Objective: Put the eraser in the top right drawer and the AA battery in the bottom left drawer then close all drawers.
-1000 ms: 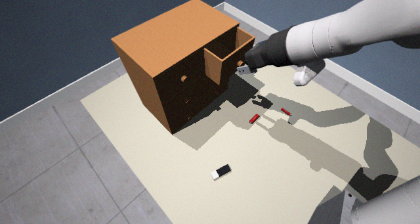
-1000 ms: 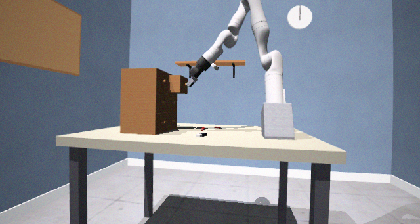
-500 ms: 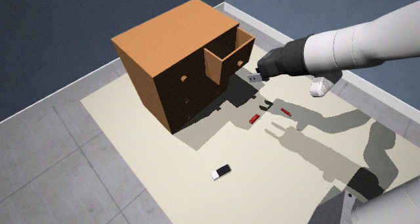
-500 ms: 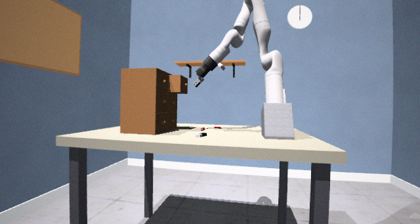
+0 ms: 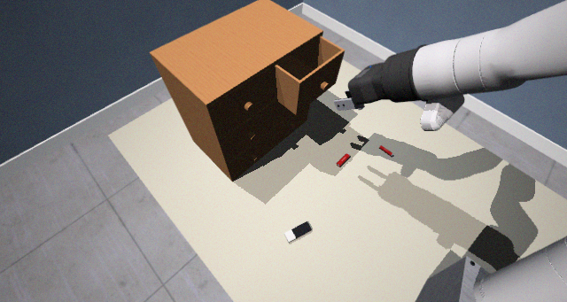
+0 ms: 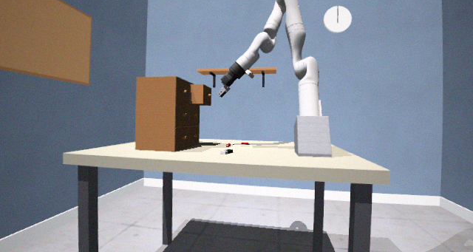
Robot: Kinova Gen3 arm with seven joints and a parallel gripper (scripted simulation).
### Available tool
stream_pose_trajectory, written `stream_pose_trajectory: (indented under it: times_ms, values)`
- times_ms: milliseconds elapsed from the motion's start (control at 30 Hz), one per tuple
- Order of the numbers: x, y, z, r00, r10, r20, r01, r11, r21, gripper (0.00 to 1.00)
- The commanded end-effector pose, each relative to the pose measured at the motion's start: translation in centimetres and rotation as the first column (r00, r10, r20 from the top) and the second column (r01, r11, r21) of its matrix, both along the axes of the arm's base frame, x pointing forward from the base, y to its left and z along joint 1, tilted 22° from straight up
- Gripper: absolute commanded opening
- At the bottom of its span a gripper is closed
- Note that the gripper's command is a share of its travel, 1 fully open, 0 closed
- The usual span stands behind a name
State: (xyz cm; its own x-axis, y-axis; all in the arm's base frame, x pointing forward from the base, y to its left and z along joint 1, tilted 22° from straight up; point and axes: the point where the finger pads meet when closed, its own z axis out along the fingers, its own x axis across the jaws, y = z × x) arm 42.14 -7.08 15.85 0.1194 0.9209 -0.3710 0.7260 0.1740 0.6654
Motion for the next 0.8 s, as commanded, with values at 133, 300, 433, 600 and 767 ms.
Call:
stream_pose_trajectory:
  times_ms: [133,300,433,600,767]
  values:
    - [-0.3,0.4,0.4,1.0,0.008,-0.003,-0.008,1.0,0.0,0.67]
    - [-0.7,0.5,0.8,1.0,0.003,-0.005,-0.003,1.0,0.001,0.67]
    - [-0.9,0.7,1.2,1.0,0.004,-0.006,-0.004,1.0,0.002,0.67]
    - [-1.2,1.0,1.9,1.0,0.004,-0.003,-0.004,1.0,0.002,0.67]
    - [-1.3,1.1,2.4,1.0,0.002,0.002,-0.002,1.0,-0.002,0.67]
